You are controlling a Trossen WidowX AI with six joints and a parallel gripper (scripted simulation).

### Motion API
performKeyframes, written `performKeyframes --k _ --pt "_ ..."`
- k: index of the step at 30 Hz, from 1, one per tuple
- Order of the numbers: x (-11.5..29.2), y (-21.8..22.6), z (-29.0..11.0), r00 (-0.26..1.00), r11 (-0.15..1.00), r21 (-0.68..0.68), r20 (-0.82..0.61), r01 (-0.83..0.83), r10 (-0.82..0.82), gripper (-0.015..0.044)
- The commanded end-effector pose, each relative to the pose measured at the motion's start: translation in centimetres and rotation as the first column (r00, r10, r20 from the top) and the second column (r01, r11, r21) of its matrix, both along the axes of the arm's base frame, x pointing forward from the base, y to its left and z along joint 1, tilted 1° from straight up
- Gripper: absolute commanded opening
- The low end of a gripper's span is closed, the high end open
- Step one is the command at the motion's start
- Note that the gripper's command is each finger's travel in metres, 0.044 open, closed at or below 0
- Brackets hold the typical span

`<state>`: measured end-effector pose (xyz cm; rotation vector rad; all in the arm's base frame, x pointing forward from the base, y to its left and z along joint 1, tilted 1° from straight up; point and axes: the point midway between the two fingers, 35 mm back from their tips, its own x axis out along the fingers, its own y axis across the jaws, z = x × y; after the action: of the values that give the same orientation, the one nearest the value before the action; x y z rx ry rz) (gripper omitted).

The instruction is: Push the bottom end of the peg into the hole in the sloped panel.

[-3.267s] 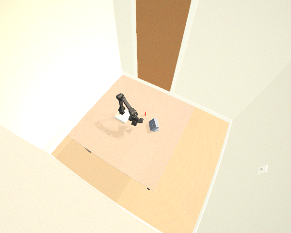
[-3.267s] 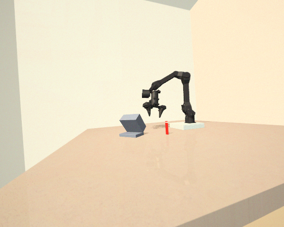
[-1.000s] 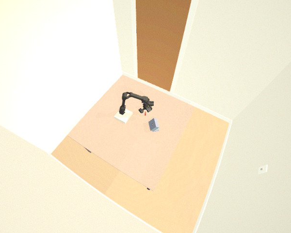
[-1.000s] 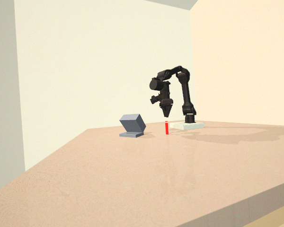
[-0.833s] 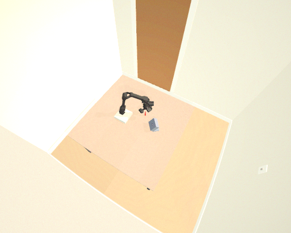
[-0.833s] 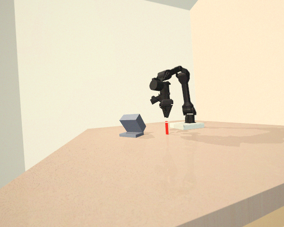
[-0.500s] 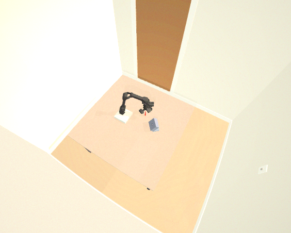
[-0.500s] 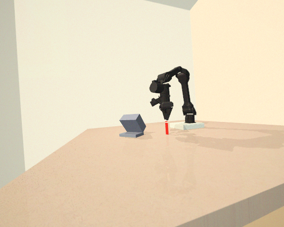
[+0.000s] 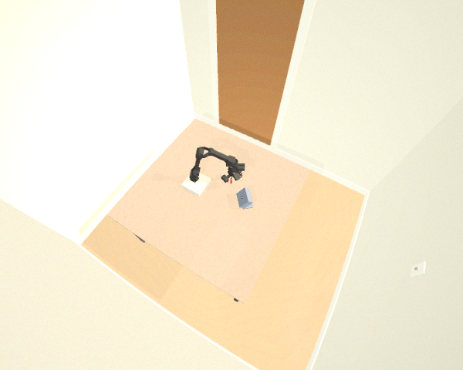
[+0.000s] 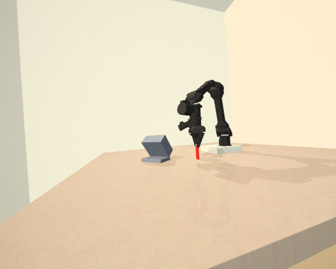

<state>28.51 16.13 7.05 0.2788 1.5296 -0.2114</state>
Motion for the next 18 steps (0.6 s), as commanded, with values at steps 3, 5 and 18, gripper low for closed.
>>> performKeyframes --k 3,5,18 --pt "-0.2 -0.1 -1.6 1.0 1.0 -0.012 -0.013 -0.001 0.001 0.044" --pt "-0.2 -0.1 -1.9 1.0 1.0 -0.012 -0.013 -0.001 0.001 0.044" --pt "-0.2 -0.2 -2.6 1.0 1.0 -0.012 -0.013 -0.001 0.001 0.044"
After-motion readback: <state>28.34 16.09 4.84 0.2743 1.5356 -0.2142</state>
